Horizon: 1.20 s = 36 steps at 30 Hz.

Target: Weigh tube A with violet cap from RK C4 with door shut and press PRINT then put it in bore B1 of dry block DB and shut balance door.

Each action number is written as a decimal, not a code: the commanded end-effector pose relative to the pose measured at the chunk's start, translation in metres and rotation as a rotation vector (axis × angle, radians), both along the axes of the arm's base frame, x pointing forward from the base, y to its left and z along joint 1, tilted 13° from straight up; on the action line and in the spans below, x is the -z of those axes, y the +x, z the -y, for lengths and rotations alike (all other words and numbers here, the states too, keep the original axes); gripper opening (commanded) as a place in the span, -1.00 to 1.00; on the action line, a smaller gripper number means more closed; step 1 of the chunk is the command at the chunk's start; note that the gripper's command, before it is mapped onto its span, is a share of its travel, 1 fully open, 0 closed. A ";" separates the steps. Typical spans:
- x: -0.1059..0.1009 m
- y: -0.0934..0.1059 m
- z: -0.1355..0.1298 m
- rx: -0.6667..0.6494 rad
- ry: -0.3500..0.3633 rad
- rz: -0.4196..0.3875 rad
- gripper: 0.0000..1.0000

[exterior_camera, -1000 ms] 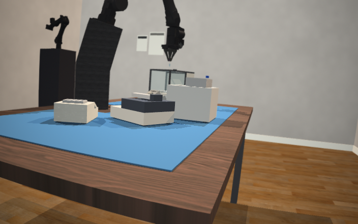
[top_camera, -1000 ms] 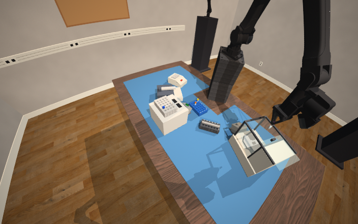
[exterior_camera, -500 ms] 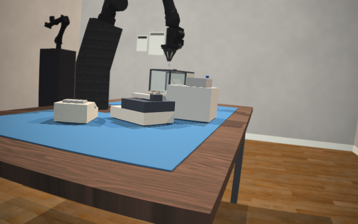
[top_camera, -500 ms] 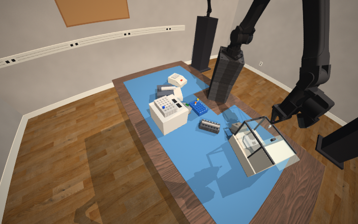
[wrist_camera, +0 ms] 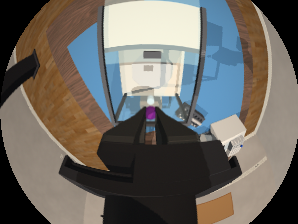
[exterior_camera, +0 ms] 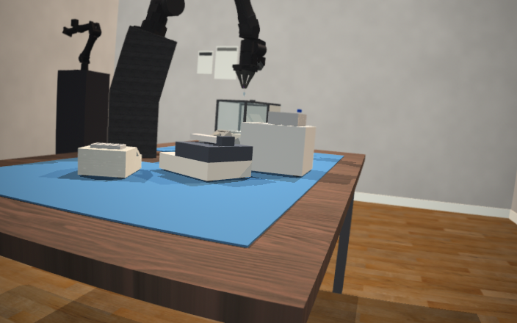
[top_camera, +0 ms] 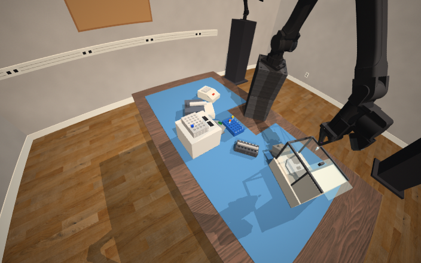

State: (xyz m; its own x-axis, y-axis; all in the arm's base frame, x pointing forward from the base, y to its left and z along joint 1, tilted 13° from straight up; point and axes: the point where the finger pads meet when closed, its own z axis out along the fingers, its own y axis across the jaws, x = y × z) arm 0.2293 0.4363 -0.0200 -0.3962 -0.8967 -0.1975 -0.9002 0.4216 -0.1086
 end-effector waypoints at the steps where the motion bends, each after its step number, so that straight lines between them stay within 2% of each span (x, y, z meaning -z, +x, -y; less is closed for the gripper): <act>1: -0.010 0.005 -0.010 0.004 0.028 0.013 -0.82; 20: -0.010 0.005 -0.010 0.004 0.028 0.013 -0.82; 22: -0.001 0.010 -0.014 0.021 0.032 0.013 -0.82; 29: 0.010 0.013 -0.017 0.013 0.032 0.014 -0.82; 31: 0.010 0.013 -0.017 0.013 0.032 0.014 -0.82; 32: -0.009 0.015 -0.022 0.011 0.065 0.030 -0.82; 34: 0.012 0.016 -0.019 0.011 0.037 0.017 -0.82; 36: 0.021 0.014 -0.012 0.011 0.022 0.010 -0.82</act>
State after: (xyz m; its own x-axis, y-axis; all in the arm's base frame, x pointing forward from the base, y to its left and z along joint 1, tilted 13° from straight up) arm 0.2341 0.4420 -0.0372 -0.3986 -0.8930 -0.2089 -0.8980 0.4263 -0.1086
